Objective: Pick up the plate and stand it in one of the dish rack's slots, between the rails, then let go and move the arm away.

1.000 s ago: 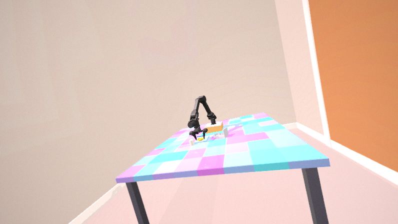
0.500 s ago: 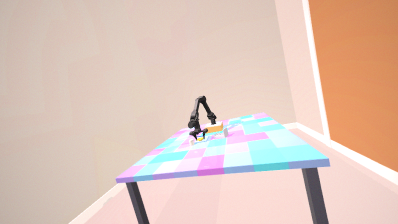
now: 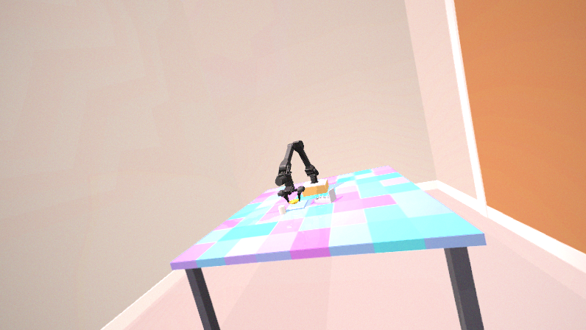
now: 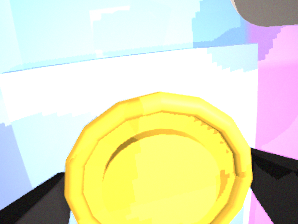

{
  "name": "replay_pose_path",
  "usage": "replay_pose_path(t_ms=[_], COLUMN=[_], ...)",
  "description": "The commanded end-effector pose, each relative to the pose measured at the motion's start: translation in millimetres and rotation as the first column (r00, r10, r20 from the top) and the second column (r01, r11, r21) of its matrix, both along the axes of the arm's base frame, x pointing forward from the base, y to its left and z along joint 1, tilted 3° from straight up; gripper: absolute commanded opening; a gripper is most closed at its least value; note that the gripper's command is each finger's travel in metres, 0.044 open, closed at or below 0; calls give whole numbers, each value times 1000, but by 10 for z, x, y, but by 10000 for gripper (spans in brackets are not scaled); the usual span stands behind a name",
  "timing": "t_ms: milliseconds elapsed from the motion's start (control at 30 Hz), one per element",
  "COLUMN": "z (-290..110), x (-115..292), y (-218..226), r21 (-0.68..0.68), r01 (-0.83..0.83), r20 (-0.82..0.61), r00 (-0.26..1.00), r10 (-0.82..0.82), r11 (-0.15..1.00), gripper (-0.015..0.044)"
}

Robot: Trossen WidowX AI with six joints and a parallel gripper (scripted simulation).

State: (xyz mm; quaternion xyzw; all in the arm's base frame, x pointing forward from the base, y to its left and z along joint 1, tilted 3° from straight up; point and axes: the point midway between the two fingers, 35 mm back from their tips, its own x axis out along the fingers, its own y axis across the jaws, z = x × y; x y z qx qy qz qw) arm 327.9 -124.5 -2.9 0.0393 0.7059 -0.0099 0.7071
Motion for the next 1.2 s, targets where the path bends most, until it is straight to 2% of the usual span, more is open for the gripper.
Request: replay_pose_path(t_ms=[0,733,933,1000,1167], z=[316,1400,1465,1476,1521], x=[83,47,38,13,-214], y=[-44,-91,-91,-18,483], r21=[-6,-6,-6,-5,1], r01=[0,-1,-1,22,189], r20=[22,22,22,21,13], r00=[1000,1000,1000,1000,982], r10=[0,1,1,-22,-189], r11=[1000,1000,1000,1000,982], gripper=[0,0,0,0,0])
